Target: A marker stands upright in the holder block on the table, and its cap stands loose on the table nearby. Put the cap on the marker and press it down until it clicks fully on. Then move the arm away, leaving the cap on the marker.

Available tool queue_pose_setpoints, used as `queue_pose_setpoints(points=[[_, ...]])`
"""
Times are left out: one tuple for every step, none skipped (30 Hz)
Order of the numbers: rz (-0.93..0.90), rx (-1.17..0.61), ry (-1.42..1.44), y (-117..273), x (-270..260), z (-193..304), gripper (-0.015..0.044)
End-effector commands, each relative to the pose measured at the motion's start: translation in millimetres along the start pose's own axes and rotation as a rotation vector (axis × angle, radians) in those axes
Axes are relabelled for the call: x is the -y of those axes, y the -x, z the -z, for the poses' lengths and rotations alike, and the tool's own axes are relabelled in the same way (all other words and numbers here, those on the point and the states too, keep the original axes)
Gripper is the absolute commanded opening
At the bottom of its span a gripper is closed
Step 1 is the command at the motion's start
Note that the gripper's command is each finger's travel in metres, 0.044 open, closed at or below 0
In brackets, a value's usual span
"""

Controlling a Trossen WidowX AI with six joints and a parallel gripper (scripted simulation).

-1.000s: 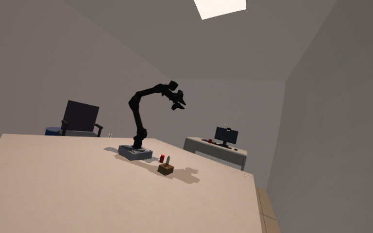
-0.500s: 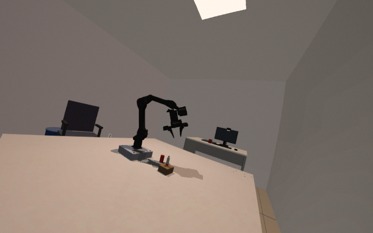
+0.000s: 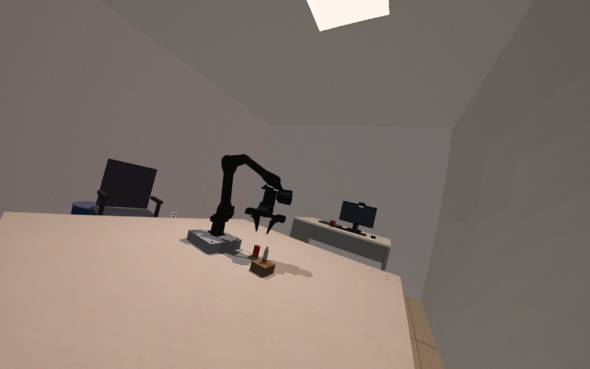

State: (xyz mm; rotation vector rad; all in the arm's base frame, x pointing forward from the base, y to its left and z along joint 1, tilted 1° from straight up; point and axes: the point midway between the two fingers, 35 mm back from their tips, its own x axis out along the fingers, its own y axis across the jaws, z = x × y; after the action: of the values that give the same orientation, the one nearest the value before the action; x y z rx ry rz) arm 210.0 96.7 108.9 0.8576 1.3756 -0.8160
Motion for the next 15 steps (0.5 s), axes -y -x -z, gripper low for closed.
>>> queue_pose_setpoints(points=[[0.012, 0.006, -0.011, -19, 2, 0, 0.0246], [0.012, 0.006, -0.011, -28, 3, 0, 0.0246], [0.012, 0.006, -0.011, -34, 3, 0, 0.0246], [0.012, 0.006, -0.011, -36, 4, 0, 0.0246], [0.012, 0.006, -0.011, -36, 4, 0, 0.0246], [0.012, 0.006, -0.011, -36, 4, 0, 0.0246], [0.012, 0.006, -0.011, -36, 4, 0, 0.0246], [0.012, 0.006, -0.011, -37, 4, 0, 0.0246], [0.012, 0.006, -0.011, -41, 4, 1, 0.0246], [0.012, 0.006, -0.011, -46, 4, 1, 0.0246], [0.012, 0.006, -0.011, -50, 5, 1, 0.0246], [0.012, 0.006, -0.011, -51, 5, 2, 0.0246], [0.012, 0.006, -0.011, -51, 5, 2, 0.0246], [0.012, 0.006, -0.011, -51, 5, 2, 0.0246], [0.012, 0.006, -0.011, -51, 5, 2, 0.0246]])
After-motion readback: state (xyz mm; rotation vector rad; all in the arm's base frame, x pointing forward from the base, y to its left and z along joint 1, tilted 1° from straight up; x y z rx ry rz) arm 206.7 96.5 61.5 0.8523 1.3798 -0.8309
